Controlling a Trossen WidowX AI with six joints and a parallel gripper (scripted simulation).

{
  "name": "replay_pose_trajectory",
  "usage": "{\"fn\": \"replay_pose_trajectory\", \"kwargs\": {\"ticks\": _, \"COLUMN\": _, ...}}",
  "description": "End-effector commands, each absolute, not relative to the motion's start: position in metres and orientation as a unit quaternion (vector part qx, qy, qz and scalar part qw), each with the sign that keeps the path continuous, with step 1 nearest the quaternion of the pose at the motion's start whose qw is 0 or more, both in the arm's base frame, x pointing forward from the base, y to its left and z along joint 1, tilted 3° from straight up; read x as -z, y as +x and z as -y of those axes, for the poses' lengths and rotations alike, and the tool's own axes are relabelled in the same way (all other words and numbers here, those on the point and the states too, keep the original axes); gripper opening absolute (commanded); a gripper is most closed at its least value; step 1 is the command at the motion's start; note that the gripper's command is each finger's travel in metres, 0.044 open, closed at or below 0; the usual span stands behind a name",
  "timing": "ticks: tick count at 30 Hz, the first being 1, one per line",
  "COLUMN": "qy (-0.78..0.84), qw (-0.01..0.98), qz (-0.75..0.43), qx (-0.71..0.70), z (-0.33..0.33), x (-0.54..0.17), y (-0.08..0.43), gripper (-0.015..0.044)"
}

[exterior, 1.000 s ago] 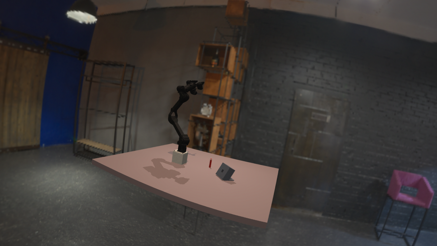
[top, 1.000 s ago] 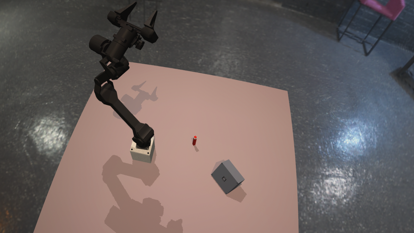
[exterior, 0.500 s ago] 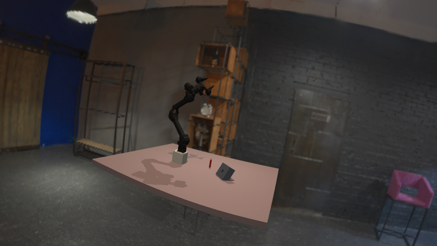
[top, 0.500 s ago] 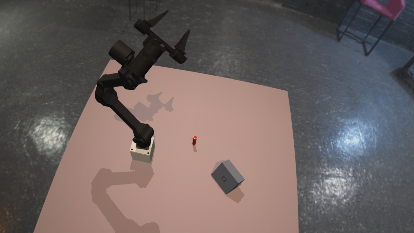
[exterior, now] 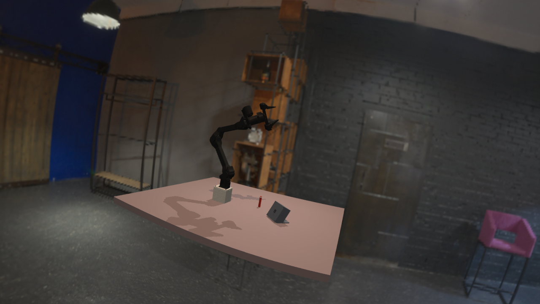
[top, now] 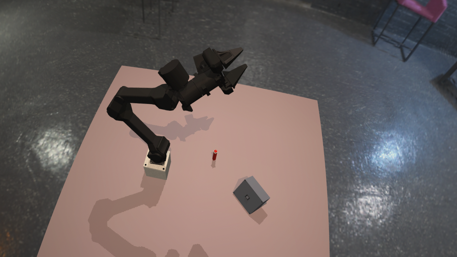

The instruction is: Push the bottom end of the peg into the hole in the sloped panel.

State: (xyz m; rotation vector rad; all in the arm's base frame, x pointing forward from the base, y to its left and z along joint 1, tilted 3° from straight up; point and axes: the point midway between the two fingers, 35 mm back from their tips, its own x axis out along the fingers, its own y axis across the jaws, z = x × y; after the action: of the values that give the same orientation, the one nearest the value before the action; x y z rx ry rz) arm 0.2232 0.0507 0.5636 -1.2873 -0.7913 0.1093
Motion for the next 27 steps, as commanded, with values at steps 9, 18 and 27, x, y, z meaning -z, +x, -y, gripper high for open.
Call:
{"fn": "replay_pose_trajectory", "kwargs": {"ticks": 9, "qy": -0.429, "qw": 0.87, "qz": 0.176, "qx": -0.167, "z": -0.053, "x": -0.464, "y": 0.318, "gripper": 0.044}}
{"fn": "replay_pose_trajectory", "kwargs": {"ticks": 18, "qy": -0.333, "qw": 0.916, "qz": 0.015, "qx": -0.223, "z": -0.066, "x": -0.376, "y": 0.358, "gripper": 0.044}}
{"fn": "replay_pose_trajectory", "kwargs": {"ticks": 27, "qy": -0.255, "qw": 0.924, "qz": -0.129, "qx": -0.254, "z": -0.081, "x": -0.297, "y": 0.367, "gripper": 0.044}}
